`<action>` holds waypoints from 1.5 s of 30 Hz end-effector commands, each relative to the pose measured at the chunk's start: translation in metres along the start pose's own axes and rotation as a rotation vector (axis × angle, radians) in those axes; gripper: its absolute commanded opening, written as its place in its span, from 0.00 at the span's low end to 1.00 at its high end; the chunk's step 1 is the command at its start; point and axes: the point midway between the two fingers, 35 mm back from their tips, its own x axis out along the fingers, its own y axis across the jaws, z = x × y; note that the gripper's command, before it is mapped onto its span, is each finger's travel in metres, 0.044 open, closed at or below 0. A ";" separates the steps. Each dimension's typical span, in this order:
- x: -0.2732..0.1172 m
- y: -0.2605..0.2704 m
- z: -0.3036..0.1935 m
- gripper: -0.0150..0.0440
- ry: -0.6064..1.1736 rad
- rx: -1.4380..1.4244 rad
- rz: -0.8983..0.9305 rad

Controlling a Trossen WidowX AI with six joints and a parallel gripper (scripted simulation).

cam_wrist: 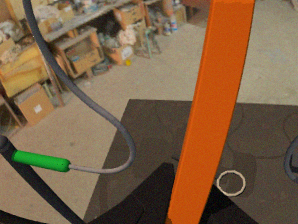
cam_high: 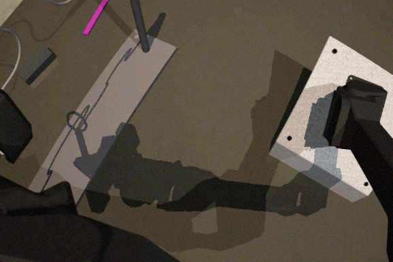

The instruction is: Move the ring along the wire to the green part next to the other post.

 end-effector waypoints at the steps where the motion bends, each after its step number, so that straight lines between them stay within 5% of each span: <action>1: -0.002 0.003 0.000 0.00 -0.007 0.051 0.035; 45: -0.003 0.021 0.005 0.00 -0.062 0.529 0.327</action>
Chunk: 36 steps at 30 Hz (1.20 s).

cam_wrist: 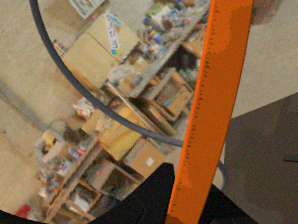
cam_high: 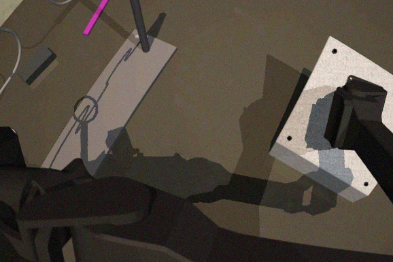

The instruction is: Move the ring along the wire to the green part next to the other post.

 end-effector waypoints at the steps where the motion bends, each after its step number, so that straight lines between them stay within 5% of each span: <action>1: -0.001 0.003 0.001 0.00 -0.011 0.051 0.033; 36: -0.001 0.018 0.004 0.00 -0.058 0.432 0.252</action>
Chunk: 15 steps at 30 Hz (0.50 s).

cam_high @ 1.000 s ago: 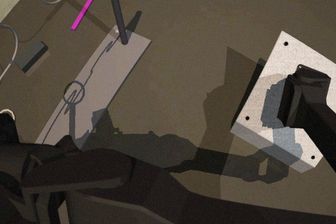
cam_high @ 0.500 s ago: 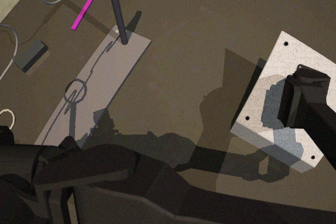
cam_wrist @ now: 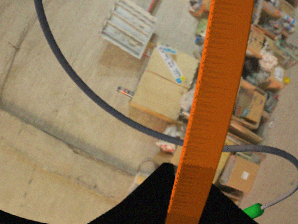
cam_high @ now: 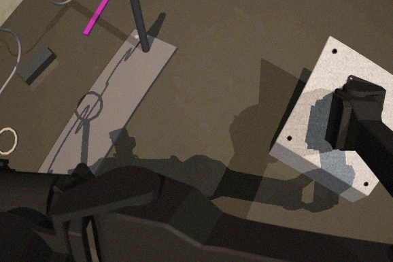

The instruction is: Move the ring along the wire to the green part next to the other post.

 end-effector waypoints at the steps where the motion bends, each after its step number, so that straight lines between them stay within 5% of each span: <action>1: 0.000 0.002 0.001 0.00 -0.010 0.052 0.030; 15: 0.000 0.008 0.002 0.00 -0.029 0.204 0.116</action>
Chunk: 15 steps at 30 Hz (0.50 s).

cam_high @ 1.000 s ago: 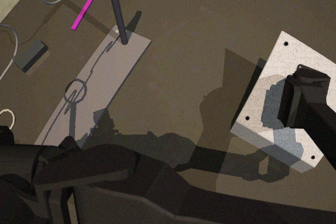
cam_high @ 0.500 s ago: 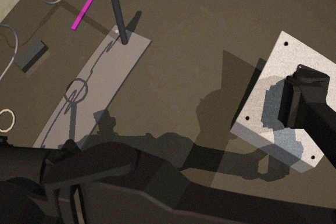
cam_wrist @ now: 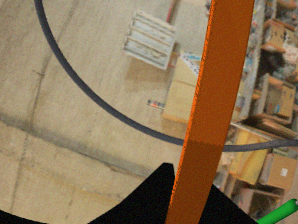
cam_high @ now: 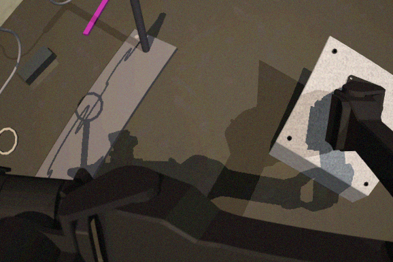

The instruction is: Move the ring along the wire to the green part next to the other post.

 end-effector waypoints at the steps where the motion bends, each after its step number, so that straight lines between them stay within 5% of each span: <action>1: 0.000 0.002 0.001 0.00 -0.010 0.052 0.030; 15: 0.000 0.008 0.002 0.00 -0.028 0.205 0.116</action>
